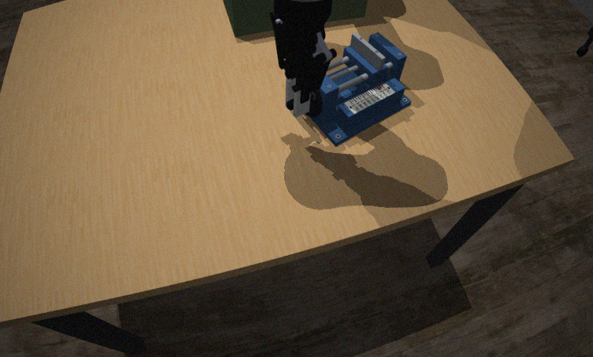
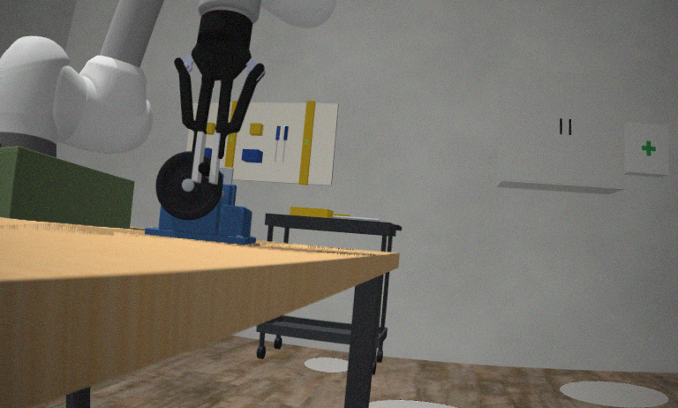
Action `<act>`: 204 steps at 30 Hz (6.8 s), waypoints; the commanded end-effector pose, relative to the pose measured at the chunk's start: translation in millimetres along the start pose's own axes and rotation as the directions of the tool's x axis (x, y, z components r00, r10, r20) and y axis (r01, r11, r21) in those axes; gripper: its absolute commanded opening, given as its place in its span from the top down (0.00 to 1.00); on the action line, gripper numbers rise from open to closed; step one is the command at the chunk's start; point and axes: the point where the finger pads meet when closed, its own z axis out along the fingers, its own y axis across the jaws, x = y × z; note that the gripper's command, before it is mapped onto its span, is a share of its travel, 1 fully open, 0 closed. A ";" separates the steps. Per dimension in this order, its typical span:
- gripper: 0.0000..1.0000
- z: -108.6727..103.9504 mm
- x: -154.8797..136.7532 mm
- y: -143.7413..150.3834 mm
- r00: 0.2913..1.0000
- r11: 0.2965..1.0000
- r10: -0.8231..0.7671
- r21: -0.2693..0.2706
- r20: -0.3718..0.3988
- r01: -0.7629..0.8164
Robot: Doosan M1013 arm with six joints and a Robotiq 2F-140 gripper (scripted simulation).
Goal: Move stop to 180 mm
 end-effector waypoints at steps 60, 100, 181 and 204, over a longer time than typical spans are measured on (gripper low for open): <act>0.96 -12.5 0.0 15.9 1.000 1.000 0.000 0.000 0.000 0.000; 0.96 -13.9 0.0 20.0 1.000 1.000 0.000 0.000 0.000 0.000; 0.67 -76.0 0.0 20.4 1.000 1.000 0.000 0.000 0.000 0.000; 0.67 -114.1 -2.3 19.2 1.000 1.000 0.000 0.000 0.000 0.000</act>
